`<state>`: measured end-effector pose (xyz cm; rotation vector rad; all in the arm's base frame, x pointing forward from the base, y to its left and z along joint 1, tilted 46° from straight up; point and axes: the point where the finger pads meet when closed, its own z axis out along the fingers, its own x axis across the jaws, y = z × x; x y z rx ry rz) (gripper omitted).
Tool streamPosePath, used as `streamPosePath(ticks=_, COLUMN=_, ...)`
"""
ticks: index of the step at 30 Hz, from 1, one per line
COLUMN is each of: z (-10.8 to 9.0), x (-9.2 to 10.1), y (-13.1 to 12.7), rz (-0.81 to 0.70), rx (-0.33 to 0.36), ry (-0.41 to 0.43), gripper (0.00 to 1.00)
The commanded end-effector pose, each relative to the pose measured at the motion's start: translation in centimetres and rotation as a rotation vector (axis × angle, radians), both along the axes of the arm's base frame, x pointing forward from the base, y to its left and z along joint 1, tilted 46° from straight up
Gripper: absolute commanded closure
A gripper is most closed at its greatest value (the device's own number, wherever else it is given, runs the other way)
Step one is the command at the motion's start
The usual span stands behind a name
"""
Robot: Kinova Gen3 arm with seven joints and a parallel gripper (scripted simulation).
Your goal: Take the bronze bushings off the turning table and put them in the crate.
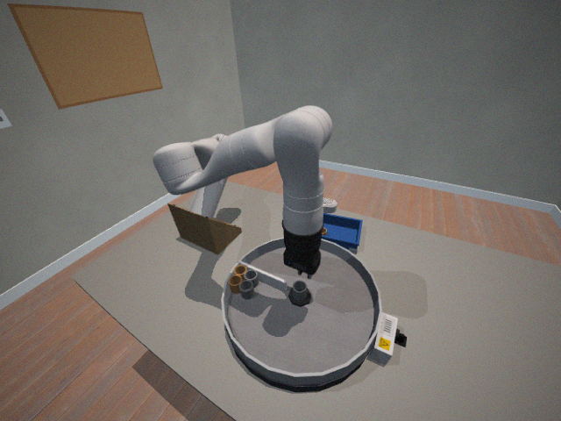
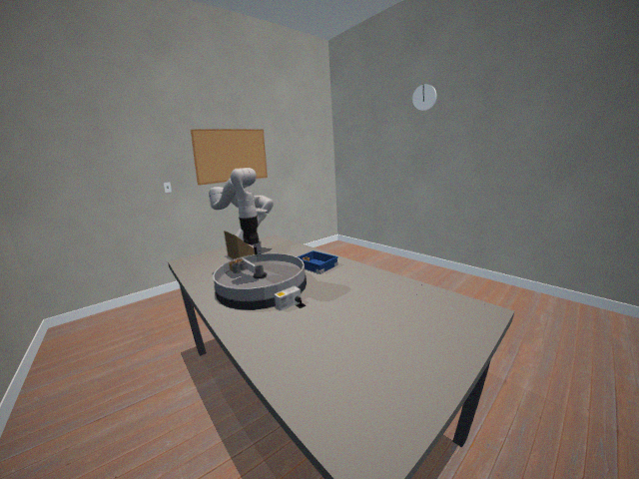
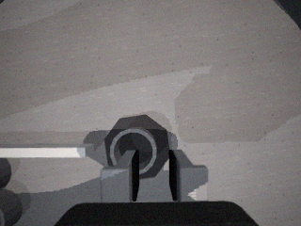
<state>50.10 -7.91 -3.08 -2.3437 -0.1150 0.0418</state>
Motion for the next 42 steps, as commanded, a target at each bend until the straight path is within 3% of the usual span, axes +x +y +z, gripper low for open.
streamPosePath(ticks=1, z=0.1, x=0.0, y=-0.1, rz=-0.001, rx=-0.001, ry=-0.002, gripper=0.53)
streamPosePath(ticks=15, z=0.1, x=0.0, y=-0.1, rz=-0.001, rx=-0.001, ry=-0.002, gripper=0.53)
streamPosePath(ticks=20, z=-1.2, x=-3.6, y=-1.1, rz=-0.148, rx=-0.015, ry=0.147, gripper=0.55)
streamPosePath(ticks=32, z=-1.2, x=-3.6, y=-1.1, rz=-0.148, rx=-0.015, ry=0.147, gripper=0.55)
streamPosePath(ticks=37, z=-2.5, x=-7.1, y=-2.1, rz=-0.294, rx=-0.029, ry=0.296, gripper=0.55)
streamPosePath(ticks=42, z=-2.5, x=-7.1, y=-2.1, rz=-0.294, rx=-0.029, ry=0.296, gripper=0.55)
